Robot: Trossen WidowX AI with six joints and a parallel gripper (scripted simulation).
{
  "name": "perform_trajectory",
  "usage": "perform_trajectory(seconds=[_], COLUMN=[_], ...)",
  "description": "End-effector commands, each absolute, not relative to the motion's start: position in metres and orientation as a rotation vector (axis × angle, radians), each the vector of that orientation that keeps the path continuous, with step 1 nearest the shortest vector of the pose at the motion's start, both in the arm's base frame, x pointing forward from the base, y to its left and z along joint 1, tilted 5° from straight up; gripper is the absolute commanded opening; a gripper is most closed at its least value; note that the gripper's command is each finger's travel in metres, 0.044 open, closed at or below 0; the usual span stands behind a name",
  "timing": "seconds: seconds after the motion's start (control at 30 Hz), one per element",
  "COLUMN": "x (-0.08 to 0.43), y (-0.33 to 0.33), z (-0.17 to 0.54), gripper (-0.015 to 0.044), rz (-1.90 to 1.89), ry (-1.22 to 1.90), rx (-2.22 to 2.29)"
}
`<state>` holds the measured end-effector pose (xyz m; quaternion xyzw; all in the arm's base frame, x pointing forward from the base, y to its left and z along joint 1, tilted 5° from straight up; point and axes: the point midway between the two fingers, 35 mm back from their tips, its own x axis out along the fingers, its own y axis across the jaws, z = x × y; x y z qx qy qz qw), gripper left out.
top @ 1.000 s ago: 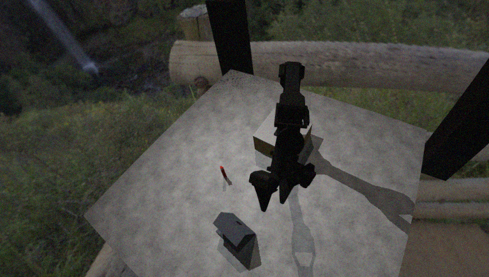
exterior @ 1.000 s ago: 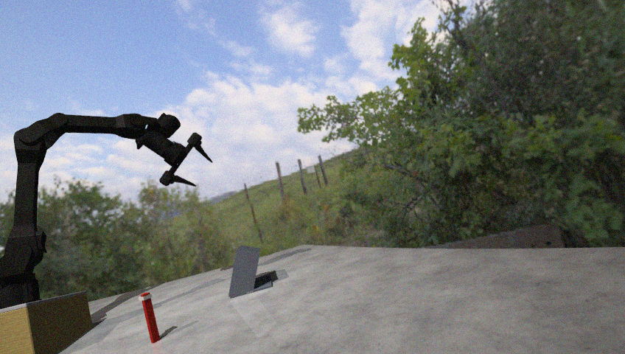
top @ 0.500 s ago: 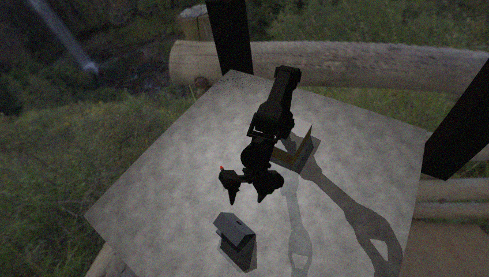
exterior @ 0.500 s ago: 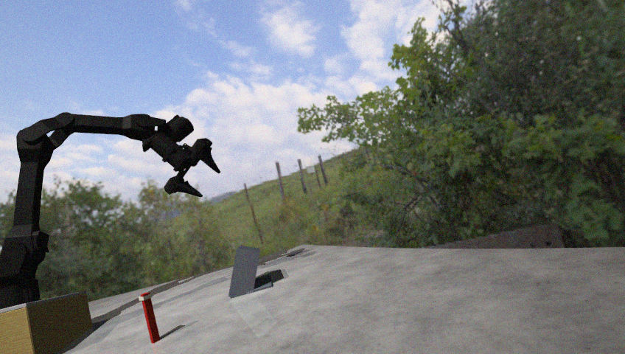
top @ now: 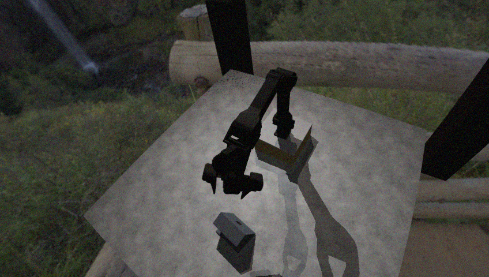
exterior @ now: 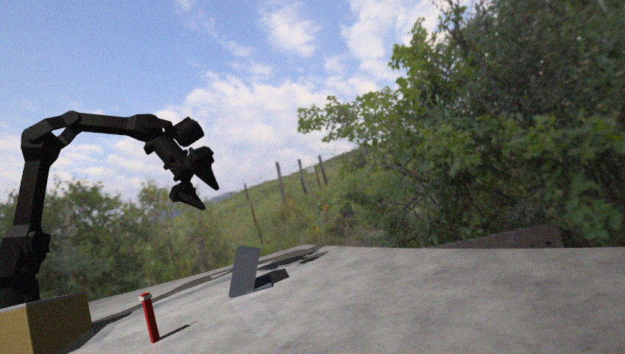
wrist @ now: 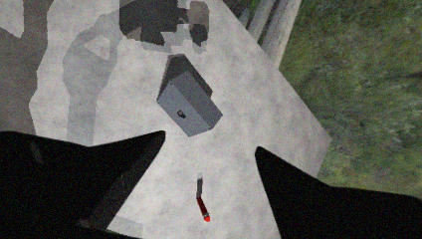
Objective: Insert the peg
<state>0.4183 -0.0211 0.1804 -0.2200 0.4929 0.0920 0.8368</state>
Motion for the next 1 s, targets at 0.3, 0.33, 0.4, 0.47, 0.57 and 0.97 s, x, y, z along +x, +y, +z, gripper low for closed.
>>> perform_trajectory(seconds=[0.3, 0.33, 0.4, 0.47, 0.57, 0.97], x=[0.395, 0.392, 0.387, 0.382, 0.373, 0.334], y=[-0.077, -0.081, -0.089, -0.097, -0.109, -0.149], z=[0.130, 0.126, 0.119, 0.113, 0.102, 0.065], gripper=[0.0440, 0.0440, 0.0440, 0.0440, 0.0440, 0.0440], rz=[-0.002, -0.019, -0.054, -0.089, -0.144, -0.372], ry=[1.219, 1.230, 1.253, 1.274, 1.305, 1.405], rx=[-0.143, -0.117, -0.064, -0.012, 0.068, 0.392])
